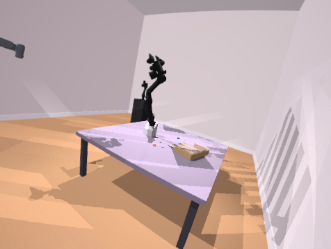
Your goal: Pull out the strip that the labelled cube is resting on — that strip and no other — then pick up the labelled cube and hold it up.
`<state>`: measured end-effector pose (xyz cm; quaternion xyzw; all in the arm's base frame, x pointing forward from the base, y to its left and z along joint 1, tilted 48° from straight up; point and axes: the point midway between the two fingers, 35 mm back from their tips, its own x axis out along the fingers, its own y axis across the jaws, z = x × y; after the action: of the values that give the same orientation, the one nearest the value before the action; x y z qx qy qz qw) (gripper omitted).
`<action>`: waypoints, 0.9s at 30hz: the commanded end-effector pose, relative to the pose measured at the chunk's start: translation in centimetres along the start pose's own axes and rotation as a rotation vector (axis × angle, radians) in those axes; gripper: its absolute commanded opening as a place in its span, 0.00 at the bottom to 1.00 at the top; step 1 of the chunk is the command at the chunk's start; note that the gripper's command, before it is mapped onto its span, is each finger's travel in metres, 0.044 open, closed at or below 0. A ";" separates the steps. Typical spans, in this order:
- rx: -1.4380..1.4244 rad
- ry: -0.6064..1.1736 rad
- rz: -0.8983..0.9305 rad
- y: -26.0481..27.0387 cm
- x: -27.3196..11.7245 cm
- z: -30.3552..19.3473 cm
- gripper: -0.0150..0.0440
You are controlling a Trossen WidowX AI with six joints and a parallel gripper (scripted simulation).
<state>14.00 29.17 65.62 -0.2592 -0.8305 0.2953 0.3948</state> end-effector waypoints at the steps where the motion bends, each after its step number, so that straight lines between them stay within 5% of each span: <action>1: 0.006 0.007 -0.002 0.1 -0.1 -0.1 0.93; 13: 0.353 0.534 -0.121 7.6 -8.1 -9.1 0.93; 27: 0.604 1.290 -0.209 19.6 -25.5 -11.9 0.93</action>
<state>39.30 30.38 49.31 -0.1803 -0.4037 0.2849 0.8505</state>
